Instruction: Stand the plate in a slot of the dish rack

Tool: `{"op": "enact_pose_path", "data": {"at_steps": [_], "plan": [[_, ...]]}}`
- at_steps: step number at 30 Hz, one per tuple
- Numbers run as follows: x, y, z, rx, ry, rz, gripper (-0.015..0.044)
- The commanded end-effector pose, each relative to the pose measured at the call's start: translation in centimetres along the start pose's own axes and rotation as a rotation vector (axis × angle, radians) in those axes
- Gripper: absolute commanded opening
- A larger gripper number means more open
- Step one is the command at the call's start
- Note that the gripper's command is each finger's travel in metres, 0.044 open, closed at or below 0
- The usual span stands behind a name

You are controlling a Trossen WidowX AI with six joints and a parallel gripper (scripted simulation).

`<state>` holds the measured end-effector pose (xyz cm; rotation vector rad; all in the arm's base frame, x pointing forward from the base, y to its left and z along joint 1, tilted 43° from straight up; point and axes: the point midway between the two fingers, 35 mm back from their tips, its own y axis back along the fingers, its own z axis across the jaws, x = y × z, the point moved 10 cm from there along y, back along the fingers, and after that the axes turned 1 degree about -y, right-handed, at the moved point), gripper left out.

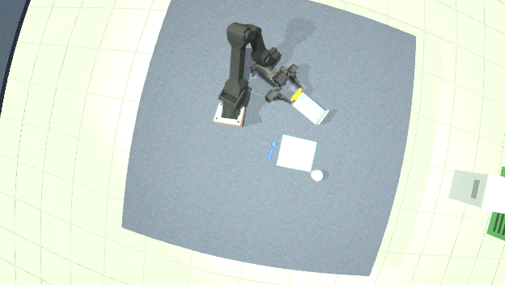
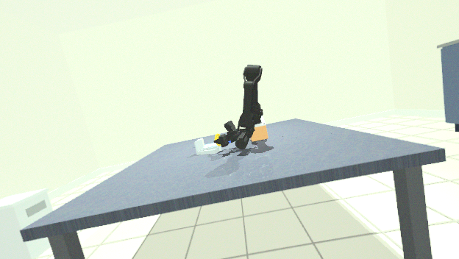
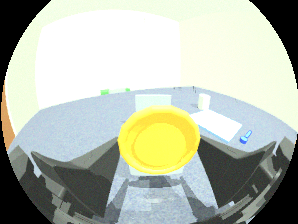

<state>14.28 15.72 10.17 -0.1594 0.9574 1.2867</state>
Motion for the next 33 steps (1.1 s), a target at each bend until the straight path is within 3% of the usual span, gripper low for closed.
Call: {"op": "enact_pose_path", "data": {"at_steps": [1,33], "plan": [[-0.2,-0.4,-0.1,0.001,0.006,0.003,0.0],[-0.4,-4.3,-0.1,-0.013,-0.036,-0.006,0.0]]}}
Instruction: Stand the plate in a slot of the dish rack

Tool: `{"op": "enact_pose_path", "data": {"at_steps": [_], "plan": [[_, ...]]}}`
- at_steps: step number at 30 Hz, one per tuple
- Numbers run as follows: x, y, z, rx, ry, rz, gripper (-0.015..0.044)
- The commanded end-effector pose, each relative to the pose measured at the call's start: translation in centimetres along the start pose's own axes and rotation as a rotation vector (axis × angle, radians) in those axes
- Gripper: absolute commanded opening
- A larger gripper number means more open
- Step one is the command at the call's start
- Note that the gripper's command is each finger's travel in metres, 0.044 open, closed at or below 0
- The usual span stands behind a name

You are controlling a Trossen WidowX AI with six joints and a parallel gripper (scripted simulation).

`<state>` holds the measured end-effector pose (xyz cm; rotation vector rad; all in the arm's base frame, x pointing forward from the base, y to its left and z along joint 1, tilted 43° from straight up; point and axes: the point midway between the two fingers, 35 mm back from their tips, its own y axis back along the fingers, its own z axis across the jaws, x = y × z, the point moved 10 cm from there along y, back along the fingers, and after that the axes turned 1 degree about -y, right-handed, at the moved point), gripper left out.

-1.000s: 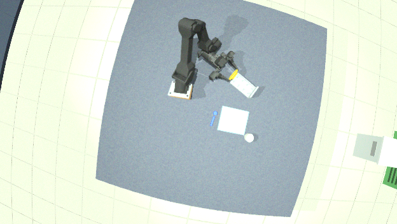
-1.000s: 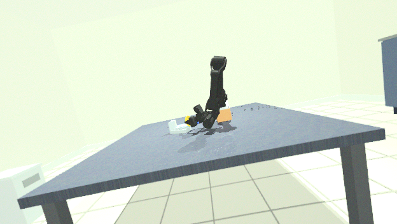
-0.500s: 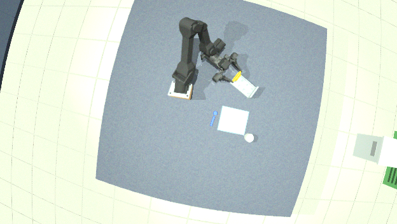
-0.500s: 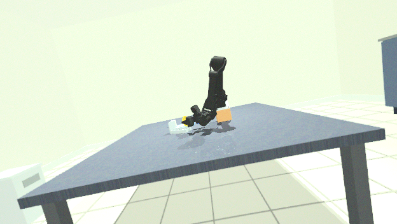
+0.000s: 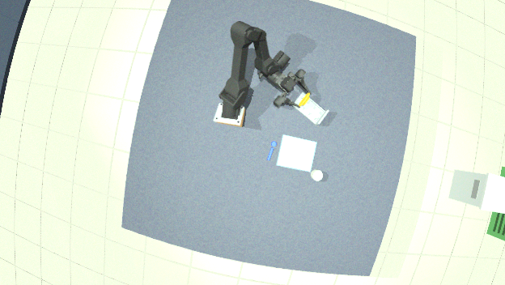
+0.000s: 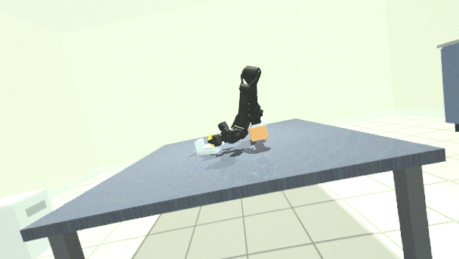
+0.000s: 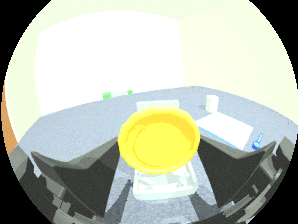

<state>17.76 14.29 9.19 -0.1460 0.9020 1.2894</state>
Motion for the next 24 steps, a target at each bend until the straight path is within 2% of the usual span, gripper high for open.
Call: {"op": "enact_pose_path", "data": {"at_steps": [1,12,24], "plan": [[0.1,-0.7,-0.5,0.006,0.01,0.0,0.0],[2.0,-1.1,-0.8,-0.001,-0.009,-0.003,0.0],[1.6,-1.0,-0.8,0.0,0.001,0.007,0.0]]}}
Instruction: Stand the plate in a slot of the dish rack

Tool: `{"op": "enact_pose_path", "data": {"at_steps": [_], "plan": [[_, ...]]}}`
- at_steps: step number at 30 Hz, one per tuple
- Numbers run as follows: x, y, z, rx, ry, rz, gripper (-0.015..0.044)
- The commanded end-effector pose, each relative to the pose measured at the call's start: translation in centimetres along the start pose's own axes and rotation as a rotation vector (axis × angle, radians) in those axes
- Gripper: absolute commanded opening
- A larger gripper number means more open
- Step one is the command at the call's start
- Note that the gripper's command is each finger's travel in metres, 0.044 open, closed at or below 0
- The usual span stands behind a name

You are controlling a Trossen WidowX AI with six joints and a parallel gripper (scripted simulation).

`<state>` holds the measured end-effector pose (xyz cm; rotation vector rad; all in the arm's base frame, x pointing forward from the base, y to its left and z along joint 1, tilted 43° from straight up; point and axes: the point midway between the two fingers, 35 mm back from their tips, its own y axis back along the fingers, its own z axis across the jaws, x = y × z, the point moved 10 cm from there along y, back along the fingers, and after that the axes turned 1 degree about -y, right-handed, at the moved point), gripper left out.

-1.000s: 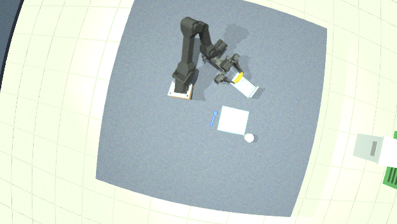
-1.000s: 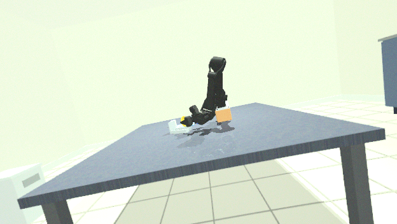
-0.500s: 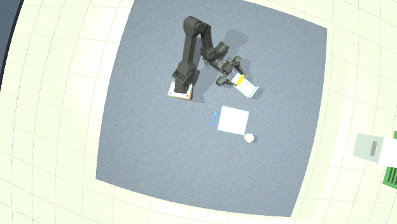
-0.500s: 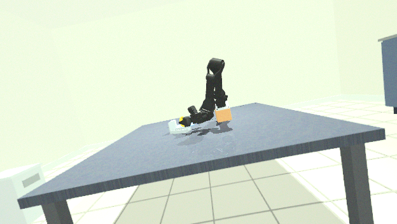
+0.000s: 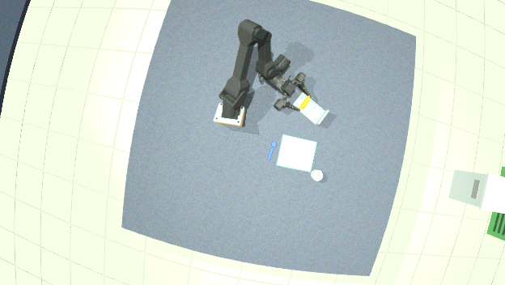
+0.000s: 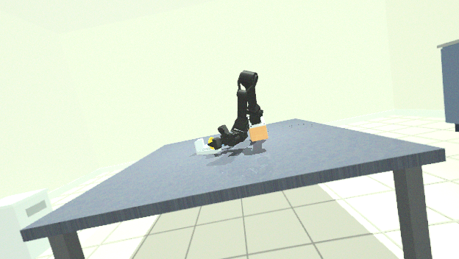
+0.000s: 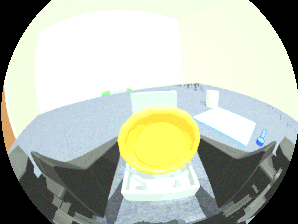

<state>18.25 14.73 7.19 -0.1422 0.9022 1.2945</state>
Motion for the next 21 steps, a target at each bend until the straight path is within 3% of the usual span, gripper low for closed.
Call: {"op": "enact_pose_path", "data": {"at_steps": [1,2,17,21], "plan": [[-0.08,0.04,0.02,-0.001,0.002,0.001,0.0],[-0.08,0.04,0.02,-0.001,0.002,0.001,0.0],[-0.01,0.0,0.0,0.0,0.0,0.0,0.0394],[-0.01,0.0,0.0,0.0,0.0,0.0,0.04]]}}
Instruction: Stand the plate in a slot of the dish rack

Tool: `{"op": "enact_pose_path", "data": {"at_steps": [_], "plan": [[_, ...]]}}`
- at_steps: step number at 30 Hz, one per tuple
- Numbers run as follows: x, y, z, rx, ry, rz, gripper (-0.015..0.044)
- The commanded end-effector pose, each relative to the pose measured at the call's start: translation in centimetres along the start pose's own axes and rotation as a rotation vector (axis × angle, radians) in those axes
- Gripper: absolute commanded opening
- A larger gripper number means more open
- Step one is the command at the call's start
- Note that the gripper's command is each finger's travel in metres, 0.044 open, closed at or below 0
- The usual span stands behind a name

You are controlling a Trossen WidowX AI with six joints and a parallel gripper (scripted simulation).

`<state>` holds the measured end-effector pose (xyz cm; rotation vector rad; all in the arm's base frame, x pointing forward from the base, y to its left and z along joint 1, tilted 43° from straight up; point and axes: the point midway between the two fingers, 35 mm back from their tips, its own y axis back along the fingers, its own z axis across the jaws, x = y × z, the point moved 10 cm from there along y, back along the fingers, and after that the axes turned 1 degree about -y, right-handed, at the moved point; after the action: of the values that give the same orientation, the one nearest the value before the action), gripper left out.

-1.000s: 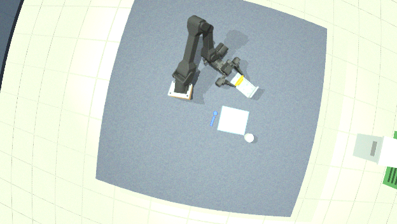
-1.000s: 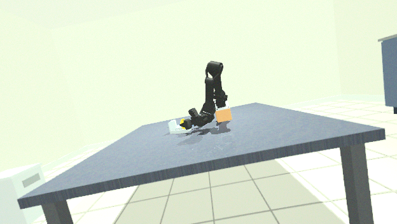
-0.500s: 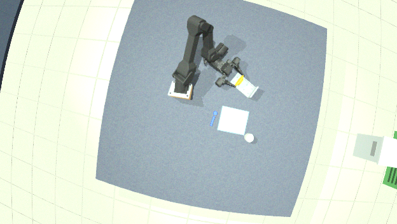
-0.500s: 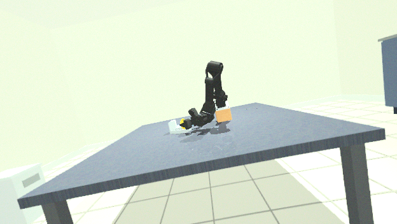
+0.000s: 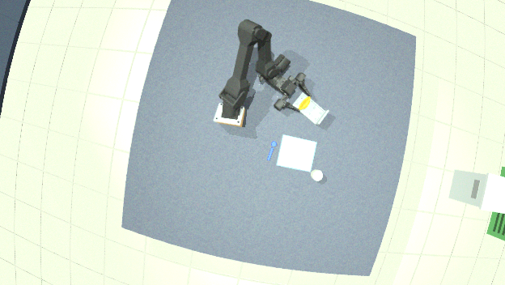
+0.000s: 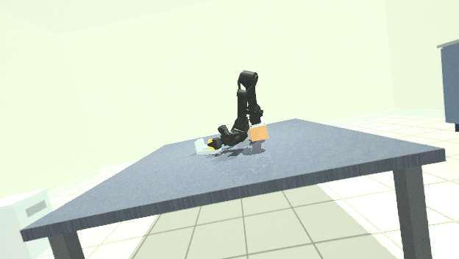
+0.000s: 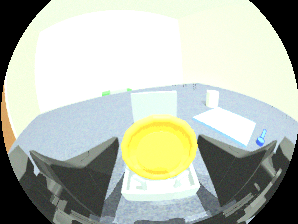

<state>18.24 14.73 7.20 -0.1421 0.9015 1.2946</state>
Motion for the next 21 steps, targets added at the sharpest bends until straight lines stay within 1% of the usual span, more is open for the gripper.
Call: {"op": "enact_pose_path", "data": {"at_steps": [1,5,17,21], "plan": [[0.0,0.0,0.0,0.0,0.0,0.0,0.04],[-0.6,0.0,0.2,0.003,0.002,0.001,0.04],[-10.5,0.4,2.0,0.014,0.043,-0.003,0.04],[-11.6,0.5,2.0,0.01,0.05,-0.008,0.04]]}}
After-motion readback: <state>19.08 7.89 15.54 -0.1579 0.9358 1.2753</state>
